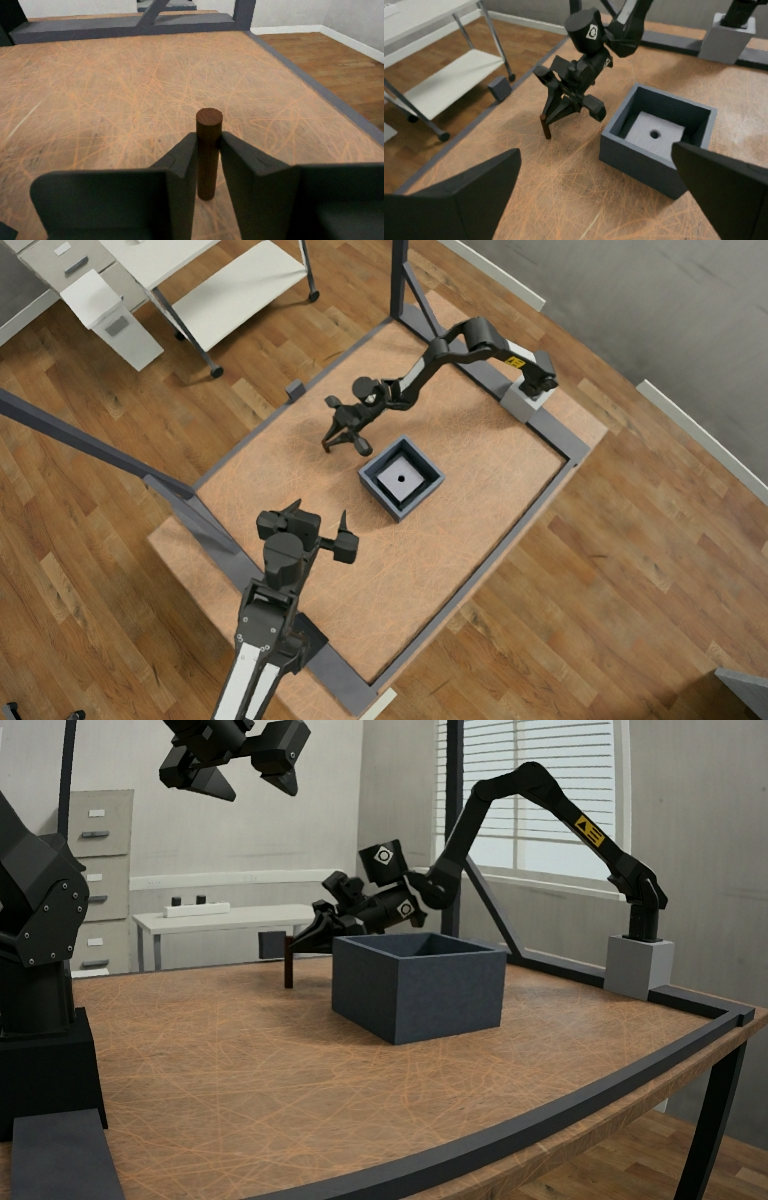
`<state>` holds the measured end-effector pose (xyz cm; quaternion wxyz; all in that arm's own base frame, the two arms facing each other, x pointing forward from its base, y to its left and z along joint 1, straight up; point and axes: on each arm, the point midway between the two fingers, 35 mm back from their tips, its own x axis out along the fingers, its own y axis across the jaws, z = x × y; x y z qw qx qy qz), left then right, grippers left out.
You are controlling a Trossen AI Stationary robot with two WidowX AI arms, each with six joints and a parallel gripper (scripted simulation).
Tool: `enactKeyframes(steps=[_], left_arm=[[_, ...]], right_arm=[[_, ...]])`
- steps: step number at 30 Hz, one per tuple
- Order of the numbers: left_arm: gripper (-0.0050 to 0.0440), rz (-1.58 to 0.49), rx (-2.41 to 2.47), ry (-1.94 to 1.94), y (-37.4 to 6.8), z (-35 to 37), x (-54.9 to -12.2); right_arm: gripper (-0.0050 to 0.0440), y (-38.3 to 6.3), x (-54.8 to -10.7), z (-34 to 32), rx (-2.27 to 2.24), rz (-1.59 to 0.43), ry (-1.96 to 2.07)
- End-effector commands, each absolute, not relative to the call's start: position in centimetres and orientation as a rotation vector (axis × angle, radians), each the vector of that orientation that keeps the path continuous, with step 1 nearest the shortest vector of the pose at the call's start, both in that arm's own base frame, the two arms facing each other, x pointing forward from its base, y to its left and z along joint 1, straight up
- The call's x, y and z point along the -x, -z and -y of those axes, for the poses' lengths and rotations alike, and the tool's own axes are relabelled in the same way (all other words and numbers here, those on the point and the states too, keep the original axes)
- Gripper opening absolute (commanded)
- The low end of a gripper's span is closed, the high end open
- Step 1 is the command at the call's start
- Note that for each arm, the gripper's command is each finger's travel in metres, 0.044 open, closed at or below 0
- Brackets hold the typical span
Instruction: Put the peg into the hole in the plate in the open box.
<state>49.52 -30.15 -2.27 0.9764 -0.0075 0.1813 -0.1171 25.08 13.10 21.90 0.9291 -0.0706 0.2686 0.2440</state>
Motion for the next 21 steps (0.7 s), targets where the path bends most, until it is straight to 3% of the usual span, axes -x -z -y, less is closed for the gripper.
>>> enactKeyframes(steps=[1,9,12,21], left_arm=[[0.0025,-0.341,0.026,0.248,1.00,30.70,-49.90],[0.0025,-0.336,0.030,0.250,0.30,30.35,-49.89],[0.0090,-0.336,0.031,0.247,0.47,30.45,-49.97],[0.0090,-0.336,0.031,0.247,0.47,30.45,-49.97]], right_arm=[[0.0440,-22.67,-25.14,-13.14,0.140,-0.529,-0.500],[0.0440,-22.67,-25.14,-13.14,0.140,-0.529,-0.500],[0.0440,-22.67,-25.14,-13.14,0.140,-0.529,-0.500],[0.0440,-22.67,-25.14,-13.14,0.140,-0.529,-0.500]])
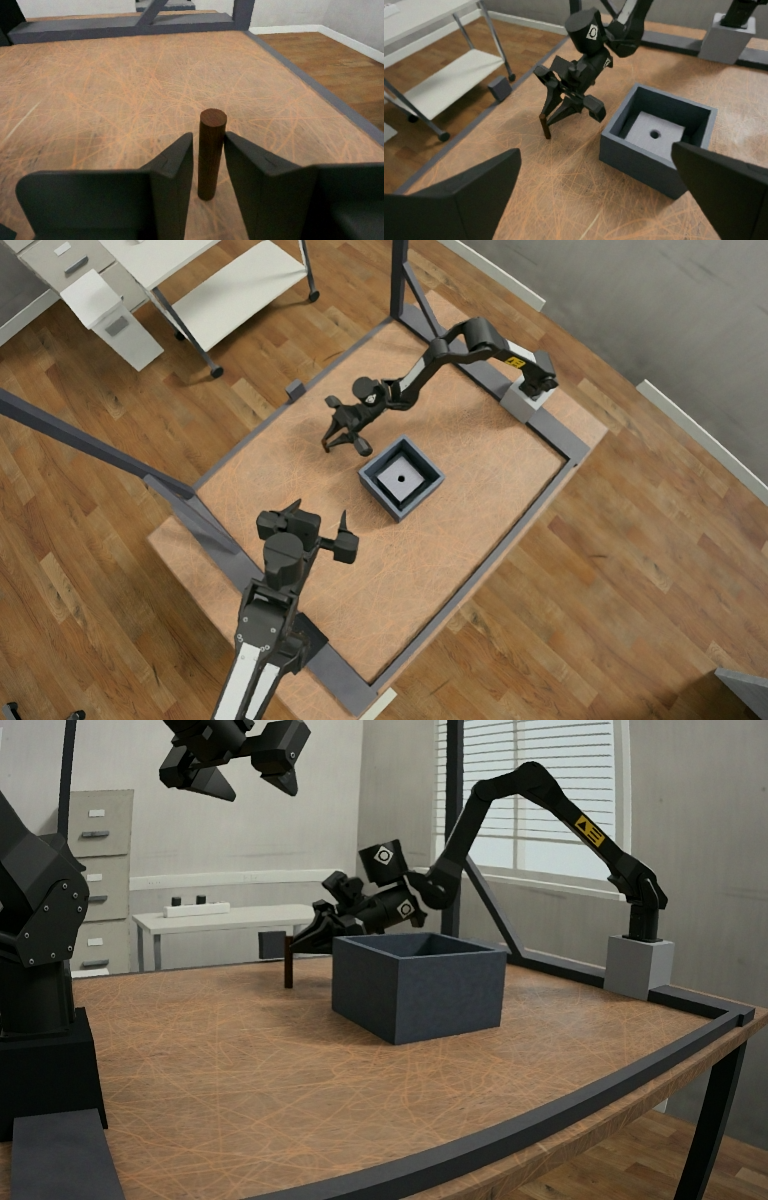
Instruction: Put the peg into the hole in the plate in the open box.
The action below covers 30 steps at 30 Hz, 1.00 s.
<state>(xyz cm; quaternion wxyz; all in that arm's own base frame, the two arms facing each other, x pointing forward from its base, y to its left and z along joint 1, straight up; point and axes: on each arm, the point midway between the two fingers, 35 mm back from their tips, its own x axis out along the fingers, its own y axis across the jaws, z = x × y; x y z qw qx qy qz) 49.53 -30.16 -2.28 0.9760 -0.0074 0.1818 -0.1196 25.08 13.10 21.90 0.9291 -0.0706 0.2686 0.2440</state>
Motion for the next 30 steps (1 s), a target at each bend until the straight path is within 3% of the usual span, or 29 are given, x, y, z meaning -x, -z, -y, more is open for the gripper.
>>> enactKeyframes(steps=[1,5,7,17,22,30], left_arm=[[0.0090,-0.336,0.031,0.247,0.5,30.5,-50.0],[0.0090,-0.336,0.031,0.247,0.5,30.5,-50.0],[0.0130,-0.336,0.031,0.247,0.5,30.5,-50.0],[0.0130,-0.332,0.039,0.246,-1.9,28.9,-43.9],[0.0130,-0.332,0.039,0.246,-2.1,28.7,-43.3],[0.0322,-0.339,0.013,0.284,-5.7,27.9,-44.7]], right_arm=[[0.0440,-22.7,-25.1,-13.1,0.140,-0.529,-0.500],[0.0440,-22.7,-25.1,-13.1,0.140,-0.529,-0.500],[0.0440,-22.7,-25.1,-13.1,0.140,-0.529,-0.500],[0.0440,-22.7,-25.1,-13.1,0.140,-0.529,-0.500],[0.0440,-22.7,-25.1,-13.1,0.140,-0.529,-0.500],[0.0440,-22.7,-25.1,-13.1,0.140,-0.529,-0.500]])
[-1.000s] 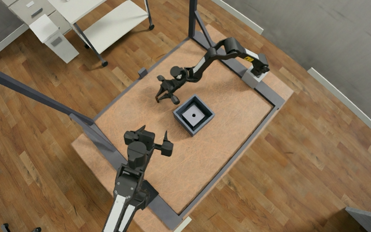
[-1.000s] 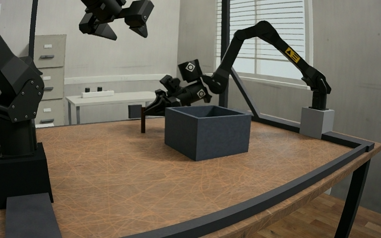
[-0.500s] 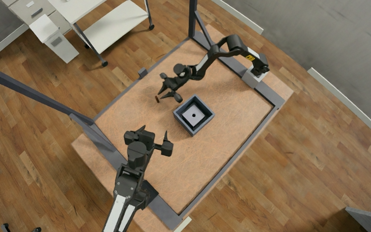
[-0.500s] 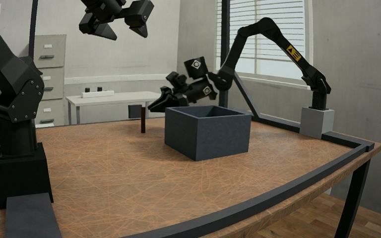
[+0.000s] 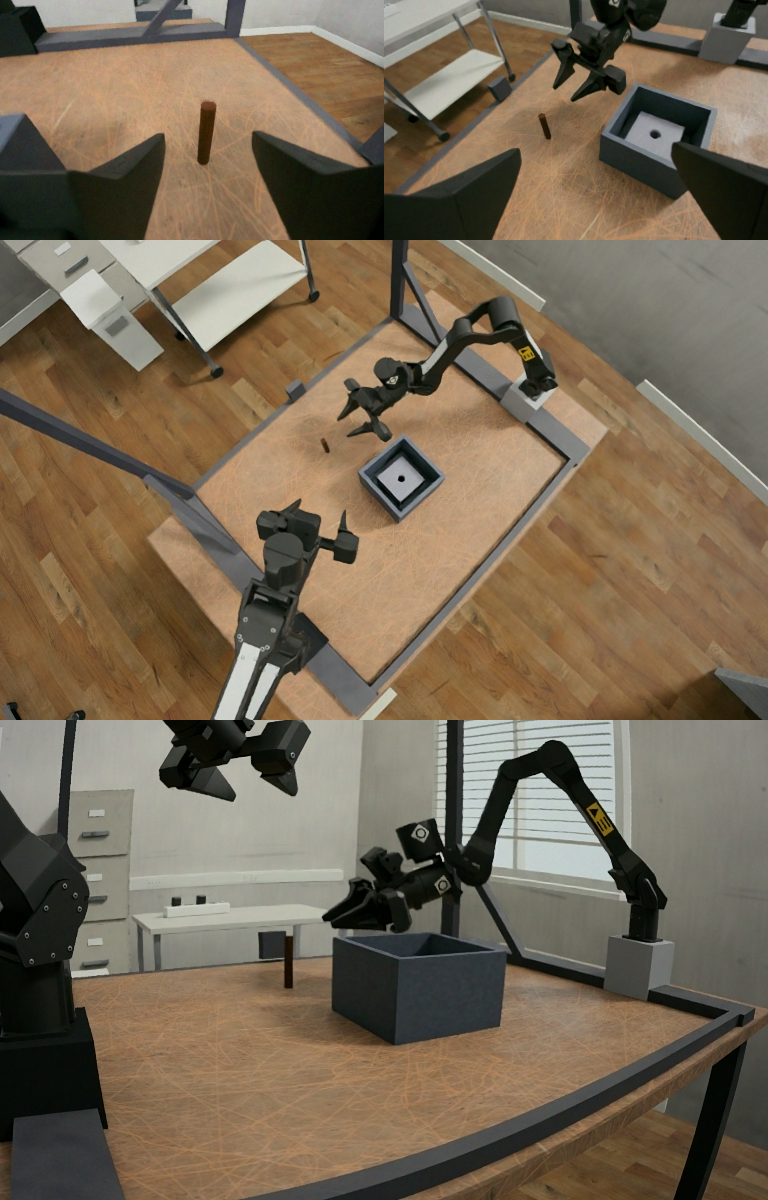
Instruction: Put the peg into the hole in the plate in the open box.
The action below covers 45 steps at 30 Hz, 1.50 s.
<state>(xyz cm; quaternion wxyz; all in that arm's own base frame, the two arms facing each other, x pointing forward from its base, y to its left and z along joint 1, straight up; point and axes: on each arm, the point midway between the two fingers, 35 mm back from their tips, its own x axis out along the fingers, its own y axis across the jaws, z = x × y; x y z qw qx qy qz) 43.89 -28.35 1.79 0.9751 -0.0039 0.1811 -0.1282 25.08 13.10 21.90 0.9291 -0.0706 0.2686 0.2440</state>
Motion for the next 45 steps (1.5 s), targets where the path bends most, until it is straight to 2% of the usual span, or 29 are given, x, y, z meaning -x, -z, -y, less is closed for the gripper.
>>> enactKeyframes(steps=[1,4,6,7,15,21,35,38,40,45], left_arm=[[0.0346,-0.354,-0.003,0.302,-6.1,27.8,-44.7],[0.0418,-0.419,-0.058,0.363,-6.8,27.1,-44.0],[0.0418,-0.419,-0.058,0.363,-6.8,27.1,-44.0],[0.0440,-0.434,-0.074,0.391,-7.5,27.1,-43.9],[0.0440,-0.543,-0.147,0.510,-8.5,25.9,-42.0],[0.0440,-0.577,-0.161,0.525,-7.7,25.7,-41.5],[0.0440,-0.572,-0.158,0.526,-7.9,25.9,-41.5],[0.0368,-0.577,-0.158,0.524,-7.8,26.1,-42.0],[0.0368,-0.577,-0.158,0.524,-7.8,26.1,-42.0],[0.0248,-0.633,-0.164,0.507,-7.6,26.5,-43.0]], right_arm=[[0.0440,-22.7,-25.1,-13.1,0.140,-0.529,-0.500],[0.0440,-22.7,-25.1,-13.1,0.140,-0.529,-0.500],[0.0440,-22.7,-25.1,-13.1,0.140,-0.529,-0.500],[0.0440,-22.7,-25.1,-13.1,0.140,-0.529,-0.500],[0.0440,-22.7,-25.1,-13.1,0.140,-0.529,-0.500],[0.0440,-22.7,-25.1,-13.1,0.140,-0.529,-0.500],[0.0440,-22.7,-25.1,-13.1,0.140,-0.529,-0.500],[0.0440,-22.7,-25.1,-13.1,0.140,-0.529,-0.500],[0.0440,-22.7,-25.1,-13.1,0.140,-0.529,-0.500],[0.0440,-22.7,-25.1,-13.1,0.140,-0.529,-0.500]])
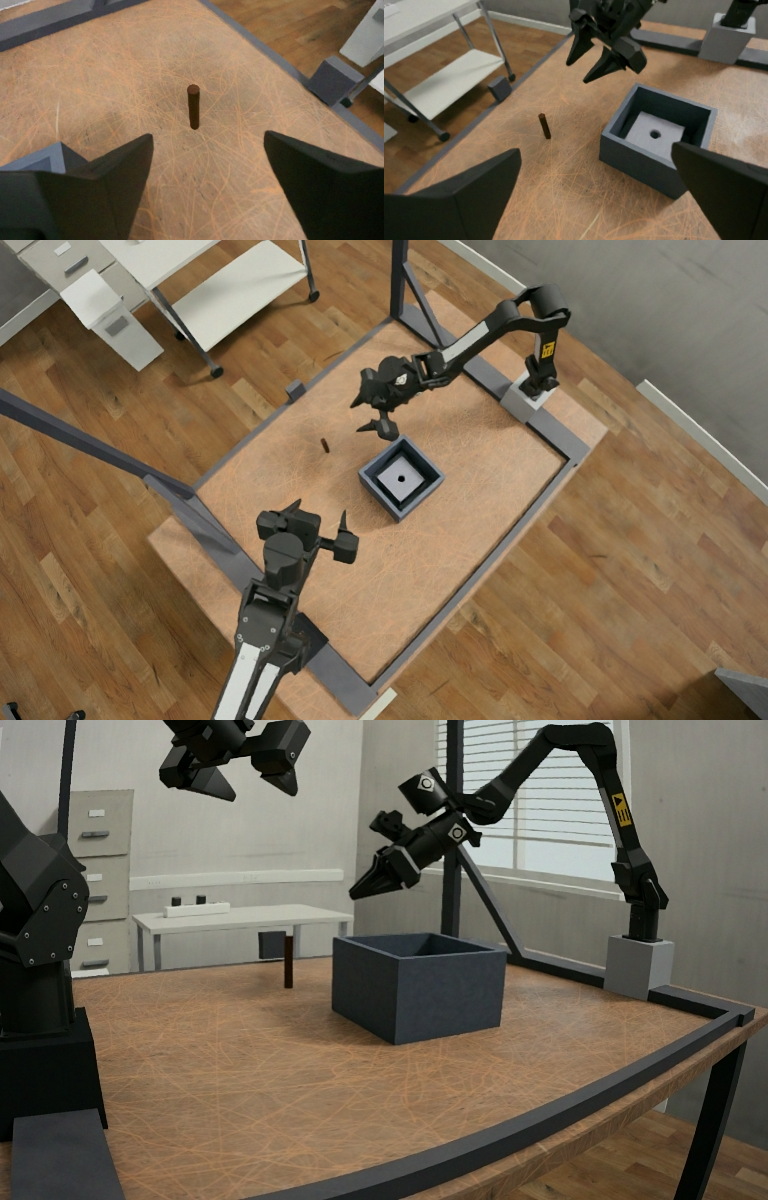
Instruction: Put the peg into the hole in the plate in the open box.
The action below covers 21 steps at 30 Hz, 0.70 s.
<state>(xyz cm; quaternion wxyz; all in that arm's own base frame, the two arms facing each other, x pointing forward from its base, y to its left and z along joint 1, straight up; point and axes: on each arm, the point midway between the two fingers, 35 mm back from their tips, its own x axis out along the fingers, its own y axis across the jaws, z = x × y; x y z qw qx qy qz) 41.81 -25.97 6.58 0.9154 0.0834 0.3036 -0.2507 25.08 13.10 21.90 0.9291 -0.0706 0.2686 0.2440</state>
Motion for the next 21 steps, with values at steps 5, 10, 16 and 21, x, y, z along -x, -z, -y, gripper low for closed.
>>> enactKeyframes(steps=[5,10,16,21], left_arm=[[0.0170,-0.729,-0.182,0.485,-7.3,27.3,-44.7],[0.0170,-0.773,-0.183,0.472,-7.7,28.7,-47.3],[0.0170,-0.834,-0.192,0.458,-7.6,29.5,-48.9],[0.0170,-0.889,-0.200,0.446,-6.9,30.3,-50.4]], right_arm=[[0.0440,-22.7,-25.1,-13.1,0.140,-0.529,-0.500],[0.0440,-22.7,-25.1,-13.1,0.140,-0.529,-0.500],[0.0440,-22.7,-25.1,-13.1,0.140,-0.529,-0.500],[0.0440,-22.7,-25.1,-13.1,0.140,-0.529,-0.500]])
